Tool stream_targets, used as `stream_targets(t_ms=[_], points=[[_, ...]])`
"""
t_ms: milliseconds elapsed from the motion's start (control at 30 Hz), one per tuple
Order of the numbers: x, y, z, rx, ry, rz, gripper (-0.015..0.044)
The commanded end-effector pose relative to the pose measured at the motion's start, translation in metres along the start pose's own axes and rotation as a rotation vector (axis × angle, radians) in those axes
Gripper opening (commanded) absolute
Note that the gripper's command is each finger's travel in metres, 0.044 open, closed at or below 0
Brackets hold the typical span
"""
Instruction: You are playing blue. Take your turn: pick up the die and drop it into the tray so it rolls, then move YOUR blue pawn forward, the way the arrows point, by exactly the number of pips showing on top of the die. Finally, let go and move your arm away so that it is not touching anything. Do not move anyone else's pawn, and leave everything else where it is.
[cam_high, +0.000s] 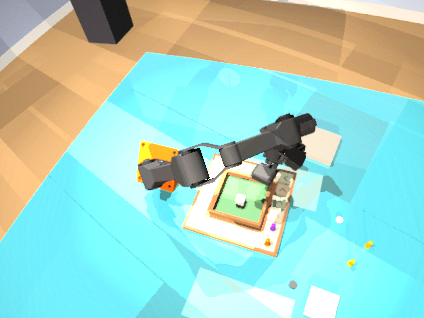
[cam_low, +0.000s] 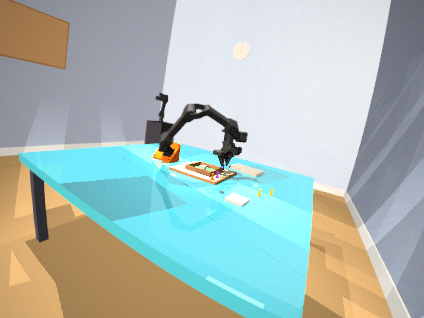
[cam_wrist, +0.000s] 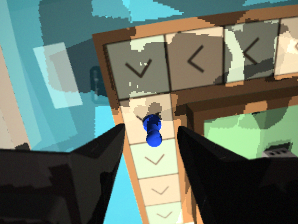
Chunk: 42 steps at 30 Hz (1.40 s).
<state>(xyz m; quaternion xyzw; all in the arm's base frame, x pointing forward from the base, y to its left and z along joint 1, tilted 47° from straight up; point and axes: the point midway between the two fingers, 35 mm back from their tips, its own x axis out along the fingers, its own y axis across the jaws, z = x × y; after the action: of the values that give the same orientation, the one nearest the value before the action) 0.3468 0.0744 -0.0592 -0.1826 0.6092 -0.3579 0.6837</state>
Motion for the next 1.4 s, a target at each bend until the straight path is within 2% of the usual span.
stream_targets(t_ms=[0, 100, 300, 500, 667, 1367], points=[[0.01, -0.002, -0.003, -0.012, 0.007, -0.011, 0.02], [0.013, -0.002, -0.003, -0.012, 0.007, -0.011, 0.02], [0.013, -0.002, -0.003, -0.012, 0.007, -0.011, 0.0043], [0.013, -0.002, -0.003, -0.012, 0.007, -0.011, 0.0003], [0.006, -0.001, -0.002, -0.017, 0.006, -0.01, 0.0], [-0.097, 0.005, 0.0, -0.08, -0.006, -0.009, 0.0]])
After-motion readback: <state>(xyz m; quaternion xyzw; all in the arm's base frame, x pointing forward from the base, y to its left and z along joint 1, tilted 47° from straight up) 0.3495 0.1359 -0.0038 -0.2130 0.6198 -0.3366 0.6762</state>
